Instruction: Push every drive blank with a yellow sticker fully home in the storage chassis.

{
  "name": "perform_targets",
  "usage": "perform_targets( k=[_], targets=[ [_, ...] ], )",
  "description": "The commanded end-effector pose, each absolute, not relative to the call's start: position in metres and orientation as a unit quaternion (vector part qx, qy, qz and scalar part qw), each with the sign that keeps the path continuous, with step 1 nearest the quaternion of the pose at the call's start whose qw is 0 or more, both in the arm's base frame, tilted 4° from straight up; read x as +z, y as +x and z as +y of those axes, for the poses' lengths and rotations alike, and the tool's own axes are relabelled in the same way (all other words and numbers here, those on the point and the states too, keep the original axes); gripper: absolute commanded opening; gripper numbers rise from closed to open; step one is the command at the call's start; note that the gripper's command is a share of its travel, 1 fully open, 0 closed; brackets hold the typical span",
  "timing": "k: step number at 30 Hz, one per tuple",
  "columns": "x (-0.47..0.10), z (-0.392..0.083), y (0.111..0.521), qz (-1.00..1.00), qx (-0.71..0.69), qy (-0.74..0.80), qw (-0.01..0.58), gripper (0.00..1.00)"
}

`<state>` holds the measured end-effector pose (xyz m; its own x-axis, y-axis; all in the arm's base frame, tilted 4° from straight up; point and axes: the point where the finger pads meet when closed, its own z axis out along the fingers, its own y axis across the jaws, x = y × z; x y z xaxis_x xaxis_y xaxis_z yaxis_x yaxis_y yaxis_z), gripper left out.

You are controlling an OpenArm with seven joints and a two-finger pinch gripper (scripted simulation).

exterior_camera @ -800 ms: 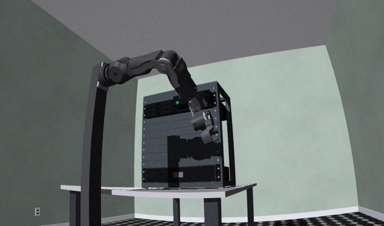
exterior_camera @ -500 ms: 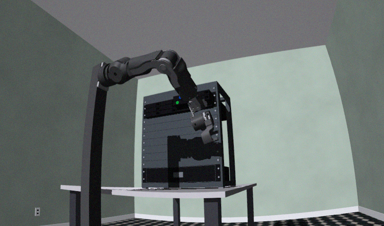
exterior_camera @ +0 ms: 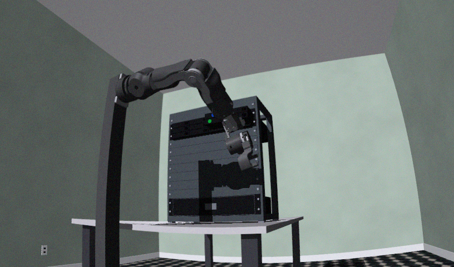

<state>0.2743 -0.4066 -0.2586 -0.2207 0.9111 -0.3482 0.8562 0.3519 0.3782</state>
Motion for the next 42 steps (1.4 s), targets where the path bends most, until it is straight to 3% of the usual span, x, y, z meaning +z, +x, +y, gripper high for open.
perform_targets(
  k=[1,13,27,42],
  targets=[
    [-0.257,-0.407,0.275,0.779,0.053,0.567,0.263,1.0],
    [-0.257,-0.407,0.276,0.778,0.054,0.567,0.265,1.0],
    [-0.226,-0.384,0.299,0.753,0.123,0.568,0.309,1.0],
    [-0.096,-0.299,0.34,0.642,0.341,0.537,0.428,1.0]
  ],
)
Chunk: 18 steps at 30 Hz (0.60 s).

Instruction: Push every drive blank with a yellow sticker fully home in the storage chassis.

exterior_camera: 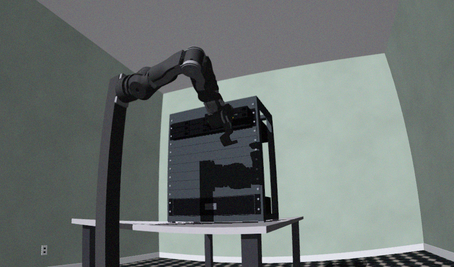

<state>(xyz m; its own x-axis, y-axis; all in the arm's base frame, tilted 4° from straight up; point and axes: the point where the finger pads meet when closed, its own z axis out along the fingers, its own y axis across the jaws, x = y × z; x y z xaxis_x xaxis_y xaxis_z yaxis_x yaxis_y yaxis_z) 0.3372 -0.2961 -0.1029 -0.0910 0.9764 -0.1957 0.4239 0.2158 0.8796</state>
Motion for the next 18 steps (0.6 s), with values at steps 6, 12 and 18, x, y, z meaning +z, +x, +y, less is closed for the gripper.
perform_targets(
  k=[6,12,18],
  targets=[
    [-0.057,-0.273,0.337,0.609,0.394,0.519,0.452,1.0],
    [-0.013,-0.24,0.324,0.569,0.453,0.494,0.477,1.0],
    [0.011,-0.221,0.312,0.547,0.483,0.477,0.49,1.0]
  ],
)
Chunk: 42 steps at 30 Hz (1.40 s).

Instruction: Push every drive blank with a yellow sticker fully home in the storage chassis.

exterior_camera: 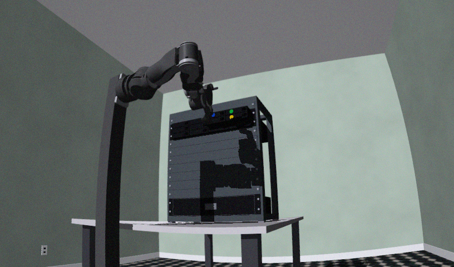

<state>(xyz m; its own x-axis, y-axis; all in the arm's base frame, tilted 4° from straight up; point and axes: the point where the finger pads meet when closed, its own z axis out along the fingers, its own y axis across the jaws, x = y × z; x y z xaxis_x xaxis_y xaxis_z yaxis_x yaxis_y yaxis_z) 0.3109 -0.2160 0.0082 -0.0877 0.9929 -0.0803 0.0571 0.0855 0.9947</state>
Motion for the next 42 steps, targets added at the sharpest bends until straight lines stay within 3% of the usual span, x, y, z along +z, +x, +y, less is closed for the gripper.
perform_targets(
  k=[1,42],
  targets=[
    [0.011,-0.221,0.312,0.547,0.483,0.477,0.49,1.0],
    [0.028,-0.203,0.299,0.532,0.507,0.46,0.498,1.0]
  ],
)
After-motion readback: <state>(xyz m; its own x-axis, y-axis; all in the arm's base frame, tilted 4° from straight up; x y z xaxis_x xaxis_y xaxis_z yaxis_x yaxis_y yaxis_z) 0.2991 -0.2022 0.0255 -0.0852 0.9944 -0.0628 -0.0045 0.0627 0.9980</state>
